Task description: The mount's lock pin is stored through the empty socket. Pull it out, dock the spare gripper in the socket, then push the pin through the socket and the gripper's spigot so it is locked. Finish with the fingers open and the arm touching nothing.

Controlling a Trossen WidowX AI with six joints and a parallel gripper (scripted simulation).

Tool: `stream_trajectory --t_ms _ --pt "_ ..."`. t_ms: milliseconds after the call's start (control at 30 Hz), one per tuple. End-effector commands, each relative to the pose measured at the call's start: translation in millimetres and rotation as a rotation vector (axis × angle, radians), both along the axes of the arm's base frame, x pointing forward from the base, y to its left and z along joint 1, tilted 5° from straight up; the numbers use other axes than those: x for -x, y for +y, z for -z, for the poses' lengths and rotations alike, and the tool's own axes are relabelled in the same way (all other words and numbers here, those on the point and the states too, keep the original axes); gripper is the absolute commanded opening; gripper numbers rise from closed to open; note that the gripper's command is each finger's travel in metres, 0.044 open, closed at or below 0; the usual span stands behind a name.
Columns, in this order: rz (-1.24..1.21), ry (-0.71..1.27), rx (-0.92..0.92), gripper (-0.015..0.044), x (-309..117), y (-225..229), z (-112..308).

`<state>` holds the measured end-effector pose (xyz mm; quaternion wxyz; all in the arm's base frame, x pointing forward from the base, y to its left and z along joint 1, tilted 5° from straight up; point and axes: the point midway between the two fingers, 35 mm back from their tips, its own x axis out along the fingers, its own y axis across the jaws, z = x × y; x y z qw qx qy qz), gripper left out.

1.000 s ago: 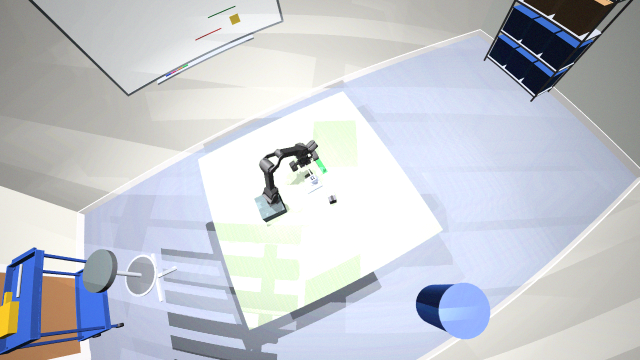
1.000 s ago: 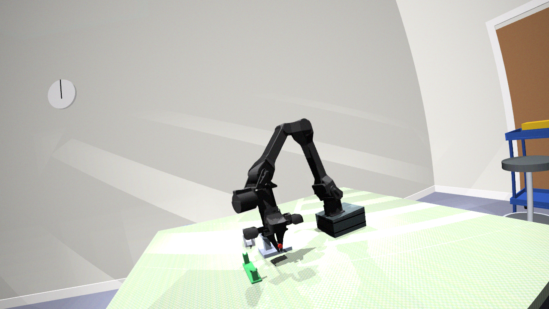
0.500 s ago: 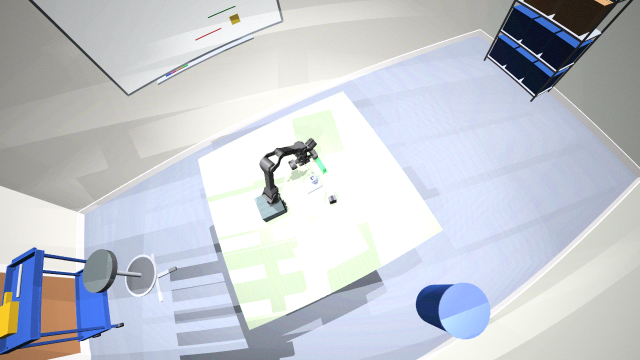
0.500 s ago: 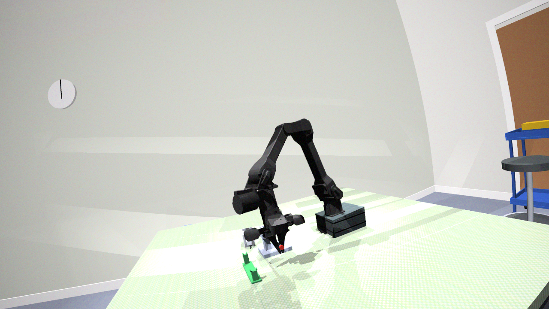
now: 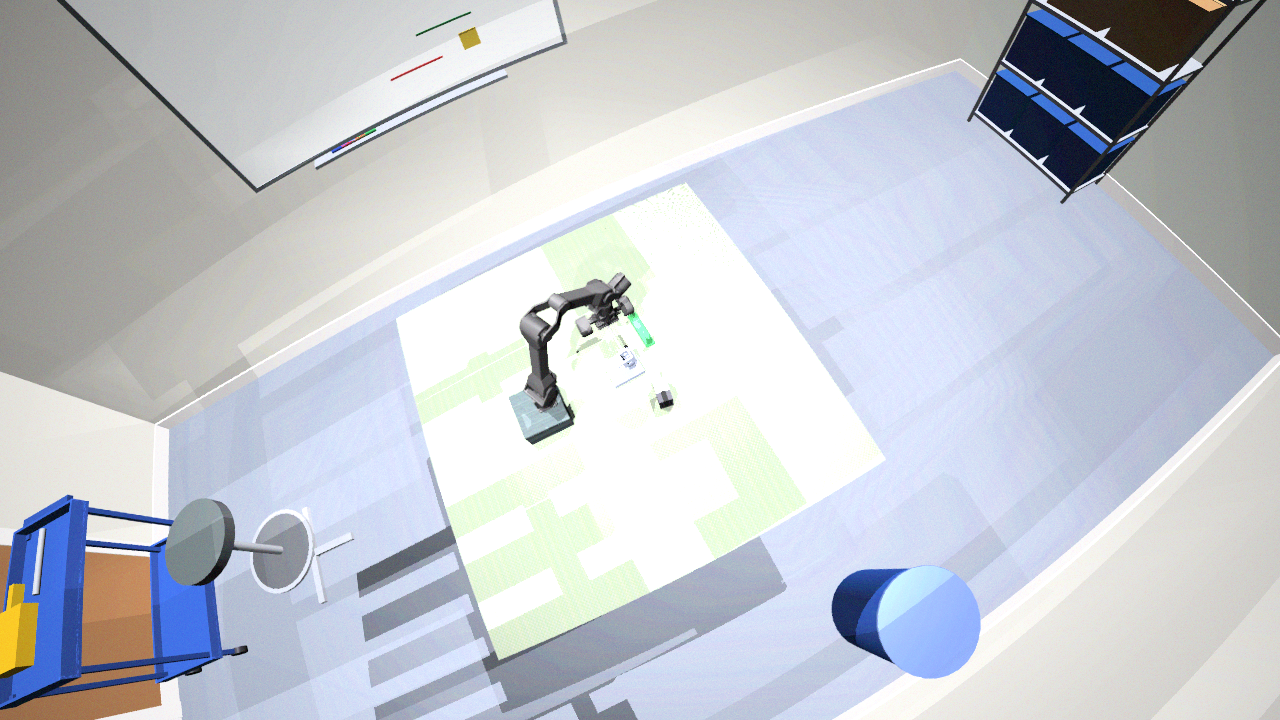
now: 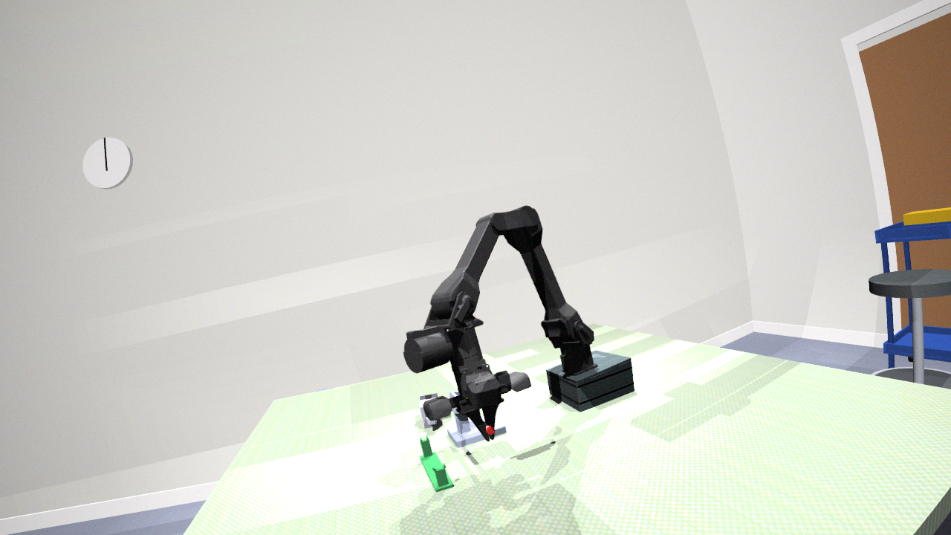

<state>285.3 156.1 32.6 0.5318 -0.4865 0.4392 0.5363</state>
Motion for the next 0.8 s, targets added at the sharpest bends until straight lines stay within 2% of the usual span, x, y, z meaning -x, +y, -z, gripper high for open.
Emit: stream_trajectory --t_ms 0,767 --pt "0.003 -0.002 0.003 0.0 -2 4 -2" --pt "0.005 0.01 0.007 0.0 -1 22 -6"
